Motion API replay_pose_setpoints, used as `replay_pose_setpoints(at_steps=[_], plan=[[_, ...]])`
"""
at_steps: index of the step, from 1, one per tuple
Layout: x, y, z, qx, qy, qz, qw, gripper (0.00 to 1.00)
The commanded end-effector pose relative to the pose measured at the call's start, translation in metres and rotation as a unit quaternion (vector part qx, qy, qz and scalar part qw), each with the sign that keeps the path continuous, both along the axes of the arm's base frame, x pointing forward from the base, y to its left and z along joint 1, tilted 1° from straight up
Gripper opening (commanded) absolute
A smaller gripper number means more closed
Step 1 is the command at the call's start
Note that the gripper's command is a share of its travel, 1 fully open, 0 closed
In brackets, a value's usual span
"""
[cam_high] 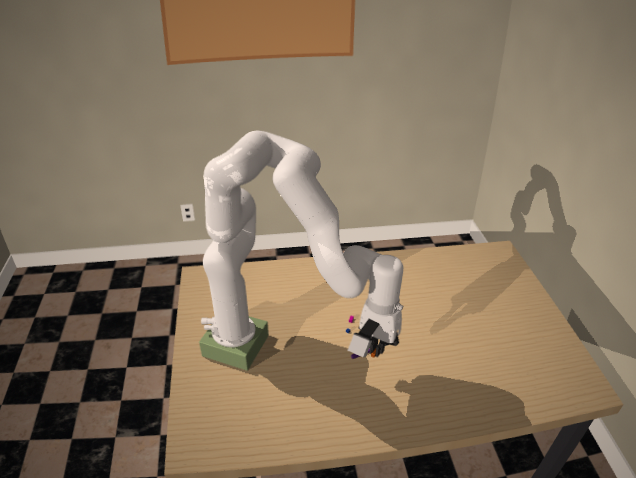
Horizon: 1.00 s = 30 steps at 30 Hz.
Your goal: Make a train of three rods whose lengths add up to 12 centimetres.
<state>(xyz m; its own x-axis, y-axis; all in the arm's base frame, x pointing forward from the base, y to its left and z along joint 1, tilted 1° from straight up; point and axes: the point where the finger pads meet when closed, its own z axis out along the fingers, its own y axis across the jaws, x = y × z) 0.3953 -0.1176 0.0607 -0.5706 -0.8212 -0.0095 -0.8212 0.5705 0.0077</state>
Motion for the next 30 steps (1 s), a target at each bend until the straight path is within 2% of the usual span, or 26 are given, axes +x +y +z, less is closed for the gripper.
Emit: replay_pose_setpoints(at_steps=[1, 4, 8, 10, 11, 14, 24, 30], plan=[[0.003, 0.005, 0.002, -0.001, -0.002, 0.003, 1.0, 0.04], [0.007, 0.047, 0.003, -0.001, -0.003, 0.025, 1.0, 0.04], [0.008, 0.09, 0.003, -0.001, -0.003, 0.047, 0.999, 0.04], [0.008, 0.09, 0.003, -0.001, -0.003, 0.047, 0.999, 0.04], [0.005, 0.121, 0.004, -0.001, -0.003, 0.063, 0.998, 0.04], [0.002, 0.142, 0.004, -0.001, -0.003, 0.075, 0.997, 0.04], [-0.034, 0.249, 0.005, -0.001, -0.004, 0.135, 0.991, 0.04], [-0.036, 0.253, 0.005, -0.001, -0.004, 0.137, 0.991, 0.04]])
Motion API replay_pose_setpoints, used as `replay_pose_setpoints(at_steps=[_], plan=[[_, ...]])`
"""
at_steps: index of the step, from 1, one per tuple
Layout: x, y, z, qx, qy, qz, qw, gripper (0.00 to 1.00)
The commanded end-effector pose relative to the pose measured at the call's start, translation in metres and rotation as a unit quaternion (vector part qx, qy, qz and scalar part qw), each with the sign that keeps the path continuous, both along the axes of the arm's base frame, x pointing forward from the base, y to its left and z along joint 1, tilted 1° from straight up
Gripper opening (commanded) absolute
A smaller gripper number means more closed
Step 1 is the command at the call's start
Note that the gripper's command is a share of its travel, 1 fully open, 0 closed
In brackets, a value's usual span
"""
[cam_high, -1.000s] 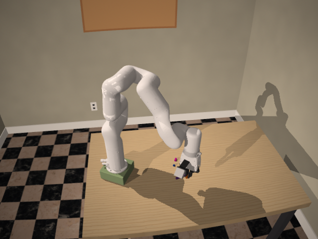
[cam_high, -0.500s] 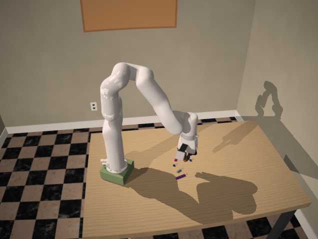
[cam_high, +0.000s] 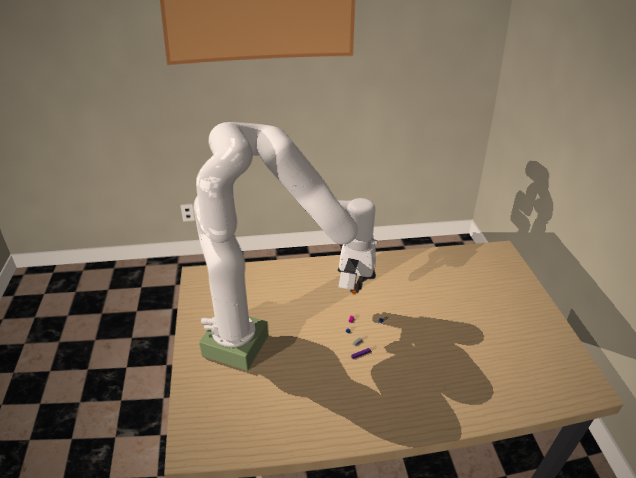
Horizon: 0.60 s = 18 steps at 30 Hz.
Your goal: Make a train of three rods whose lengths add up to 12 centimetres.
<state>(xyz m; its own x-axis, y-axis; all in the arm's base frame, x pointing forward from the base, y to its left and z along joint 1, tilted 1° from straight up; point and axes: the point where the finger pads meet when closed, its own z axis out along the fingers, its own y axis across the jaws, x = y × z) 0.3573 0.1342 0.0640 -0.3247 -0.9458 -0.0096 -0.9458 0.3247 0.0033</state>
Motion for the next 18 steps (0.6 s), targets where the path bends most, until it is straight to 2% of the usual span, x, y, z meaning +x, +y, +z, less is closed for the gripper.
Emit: replay_pose_setpoints(at_steps=[1, 14, 18], plan=[[0.0015, 0.0012, 0.0014, 0.0, -0.002, 0.0, 1.0, 0.04], [0.0016, 0.0012, -0.0006, 0.0, -0.002, 0.0, 1.0, 0.04], [0.0017, 0.0013, -0.0079, 0.0, -0.002, 0.0, 1.0, 0.04]])
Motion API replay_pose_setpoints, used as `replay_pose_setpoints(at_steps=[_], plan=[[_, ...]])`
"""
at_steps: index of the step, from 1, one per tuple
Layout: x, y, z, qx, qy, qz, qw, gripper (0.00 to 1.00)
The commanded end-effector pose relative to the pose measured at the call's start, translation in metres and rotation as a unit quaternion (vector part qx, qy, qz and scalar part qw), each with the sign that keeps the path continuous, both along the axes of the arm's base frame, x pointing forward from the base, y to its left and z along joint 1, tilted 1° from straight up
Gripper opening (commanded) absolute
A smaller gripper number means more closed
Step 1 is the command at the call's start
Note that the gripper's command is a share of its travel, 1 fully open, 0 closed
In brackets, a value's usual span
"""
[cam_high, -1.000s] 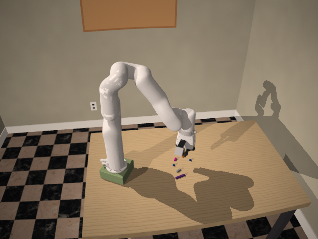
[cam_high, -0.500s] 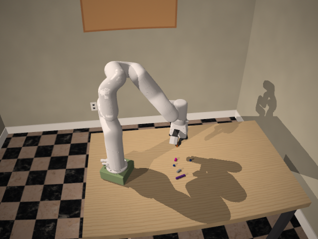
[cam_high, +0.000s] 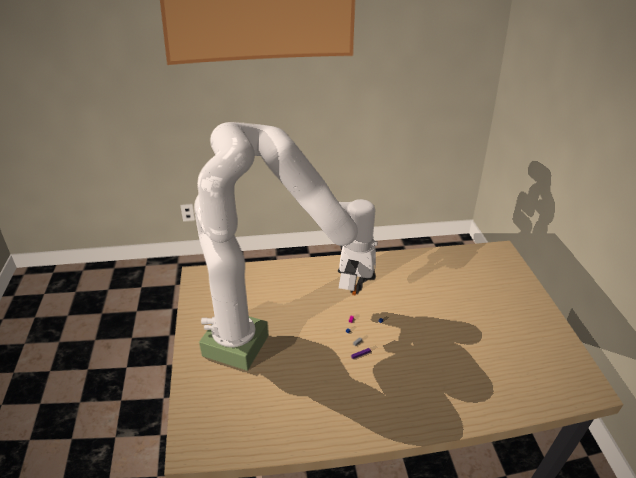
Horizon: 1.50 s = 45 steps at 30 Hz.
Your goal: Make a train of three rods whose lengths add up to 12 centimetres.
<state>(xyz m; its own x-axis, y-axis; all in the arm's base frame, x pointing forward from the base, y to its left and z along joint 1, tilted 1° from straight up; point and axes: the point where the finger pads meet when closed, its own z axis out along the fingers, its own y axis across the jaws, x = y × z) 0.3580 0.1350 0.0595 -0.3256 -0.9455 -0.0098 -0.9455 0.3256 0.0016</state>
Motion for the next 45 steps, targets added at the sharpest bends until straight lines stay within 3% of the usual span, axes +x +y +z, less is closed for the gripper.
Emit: replay_pose_setpoints(at_steps=[1, 11, 22, 45], plan=[[0.001, 0.0, -0.006, 0.0, -0.001, 0.0, 1.0, 0.04], [0.002, 0.001, -0.048, 0.0, -0.001, 0.0, 1.0, 0.04], [0.002, 0.001, -0.078, 0.0, -0.001, 0.0, 1.0, 0.04], [0.002, 0.002, -0.082, 0.0, -0.001, 0.0, 1.0, 0.04]])
